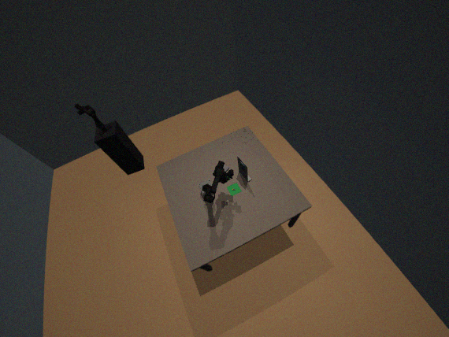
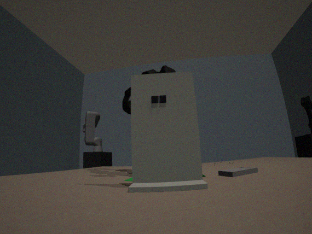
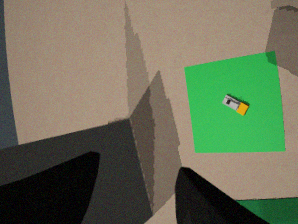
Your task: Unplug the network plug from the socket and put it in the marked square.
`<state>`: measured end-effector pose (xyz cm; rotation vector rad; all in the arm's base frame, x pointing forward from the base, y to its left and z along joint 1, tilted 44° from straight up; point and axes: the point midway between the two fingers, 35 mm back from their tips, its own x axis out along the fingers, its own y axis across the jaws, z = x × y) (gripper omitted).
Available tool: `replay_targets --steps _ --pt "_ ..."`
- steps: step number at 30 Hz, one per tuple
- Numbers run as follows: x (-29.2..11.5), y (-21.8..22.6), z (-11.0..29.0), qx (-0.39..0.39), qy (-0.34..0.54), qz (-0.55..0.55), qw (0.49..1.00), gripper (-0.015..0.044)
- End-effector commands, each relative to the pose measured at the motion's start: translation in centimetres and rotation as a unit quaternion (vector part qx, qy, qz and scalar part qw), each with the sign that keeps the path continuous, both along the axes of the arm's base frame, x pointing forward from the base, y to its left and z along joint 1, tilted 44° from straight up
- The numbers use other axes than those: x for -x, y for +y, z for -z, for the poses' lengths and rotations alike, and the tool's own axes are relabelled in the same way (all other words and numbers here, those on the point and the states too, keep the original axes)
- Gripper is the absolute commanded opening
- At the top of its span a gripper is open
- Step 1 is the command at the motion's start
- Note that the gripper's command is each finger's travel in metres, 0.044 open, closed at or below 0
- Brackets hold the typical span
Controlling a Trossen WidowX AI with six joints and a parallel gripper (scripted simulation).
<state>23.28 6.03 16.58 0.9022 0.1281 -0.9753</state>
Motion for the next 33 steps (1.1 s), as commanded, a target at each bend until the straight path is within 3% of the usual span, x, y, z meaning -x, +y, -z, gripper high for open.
replay_targets --steps 1,9,33 --pt "0.01 0.21 -0.33 0.002 -0.003 0.0 1.0 0.0235" --pt "0.01 0.21 -0.33 0.002 -0.003 0.0 1.0 0.044" --pt "0.01 0.21 -0.33 0.002 -0.003 0.0 1.0 0.044"
